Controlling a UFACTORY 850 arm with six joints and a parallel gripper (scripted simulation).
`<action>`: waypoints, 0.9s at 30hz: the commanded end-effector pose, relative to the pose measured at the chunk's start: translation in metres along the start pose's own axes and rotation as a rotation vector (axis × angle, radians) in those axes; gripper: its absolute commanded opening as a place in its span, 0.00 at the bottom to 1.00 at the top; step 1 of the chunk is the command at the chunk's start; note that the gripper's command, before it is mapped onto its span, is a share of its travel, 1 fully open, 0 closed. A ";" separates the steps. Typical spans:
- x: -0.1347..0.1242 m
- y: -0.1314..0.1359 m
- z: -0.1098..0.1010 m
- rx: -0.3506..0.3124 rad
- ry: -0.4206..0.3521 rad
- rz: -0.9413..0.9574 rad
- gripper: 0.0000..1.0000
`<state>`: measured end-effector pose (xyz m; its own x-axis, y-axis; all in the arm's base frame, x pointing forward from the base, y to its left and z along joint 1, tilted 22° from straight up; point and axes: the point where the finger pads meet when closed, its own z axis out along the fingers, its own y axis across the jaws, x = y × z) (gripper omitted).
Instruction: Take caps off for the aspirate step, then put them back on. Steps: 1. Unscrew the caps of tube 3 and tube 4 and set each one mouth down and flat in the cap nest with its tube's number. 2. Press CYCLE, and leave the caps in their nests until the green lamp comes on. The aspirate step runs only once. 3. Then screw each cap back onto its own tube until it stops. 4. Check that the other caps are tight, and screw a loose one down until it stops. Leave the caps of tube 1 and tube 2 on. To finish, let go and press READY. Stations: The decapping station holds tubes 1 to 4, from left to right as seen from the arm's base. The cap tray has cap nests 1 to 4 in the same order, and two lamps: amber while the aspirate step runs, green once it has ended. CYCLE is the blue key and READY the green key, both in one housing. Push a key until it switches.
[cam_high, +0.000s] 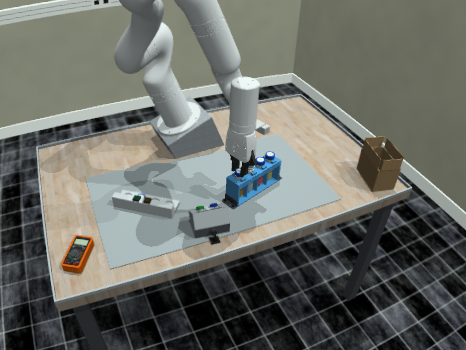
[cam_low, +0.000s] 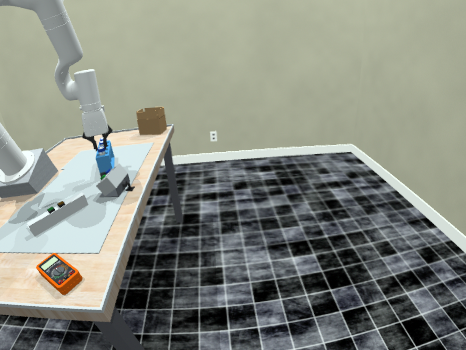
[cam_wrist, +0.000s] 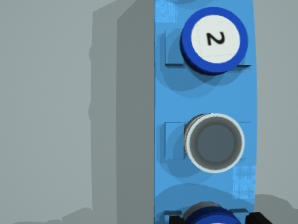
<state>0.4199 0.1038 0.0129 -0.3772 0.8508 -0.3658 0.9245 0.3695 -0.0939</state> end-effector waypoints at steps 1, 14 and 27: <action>0.000 0.001 -0.004 -0.001 0.000 0.000 0.00; 0.000 0.001 -0.036 -0.002 0.000 0.000 0.00; -0.044 -0.038 -0.036 -0.001 0.000 -0.578 0.00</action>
<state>0.4053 0.0845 0.0572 -0.6749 0.6588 -0.3324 0.7338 0.6467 -0.2081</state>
